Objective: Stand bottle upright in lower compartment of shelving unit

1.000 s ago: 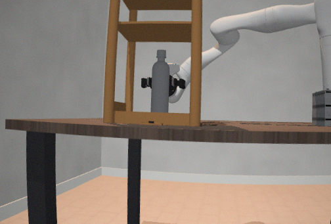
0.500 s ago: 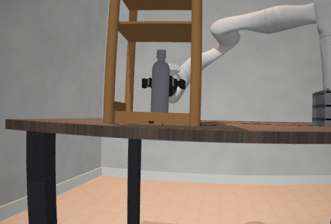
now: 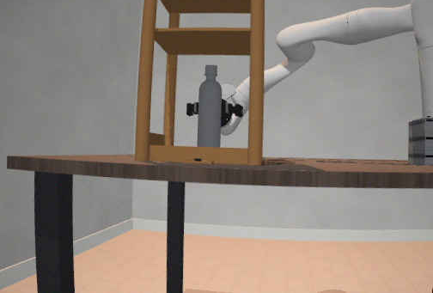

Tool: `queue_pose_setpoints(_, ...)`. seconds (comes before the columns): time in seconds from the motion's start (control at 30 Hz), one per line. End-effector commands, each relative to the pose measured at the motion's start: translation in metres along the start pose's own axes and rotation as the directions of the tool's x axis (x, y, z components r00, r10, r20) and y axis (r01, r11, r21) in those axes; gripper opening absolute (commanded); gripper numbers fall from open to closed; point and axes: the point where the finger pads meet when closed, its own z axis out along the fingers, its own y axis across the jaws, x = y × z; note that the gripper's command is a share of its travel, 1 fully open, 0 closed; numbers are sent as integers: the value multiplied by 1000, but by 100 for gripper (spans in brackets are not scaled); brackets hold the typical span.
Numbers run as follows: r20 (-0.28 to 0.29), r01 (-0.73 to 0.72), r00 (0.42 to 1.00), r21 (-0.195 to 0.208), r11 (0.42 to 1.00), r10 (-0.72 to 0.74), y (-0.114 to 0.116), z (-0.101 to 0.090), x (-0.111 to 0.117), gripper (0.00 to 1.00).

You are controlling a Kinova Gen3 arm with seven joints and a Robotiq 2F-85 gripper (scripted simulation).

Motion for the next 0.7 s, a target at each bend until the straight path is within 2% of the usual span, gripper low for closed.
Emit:
queue_pose_setpoints(0.0,1,2,1000,-2,1000,-2,1,-2,0,70)
queue_pose_setpoints(0.67,1,2,1000,-2,1000,-2,1,-18,0,70)
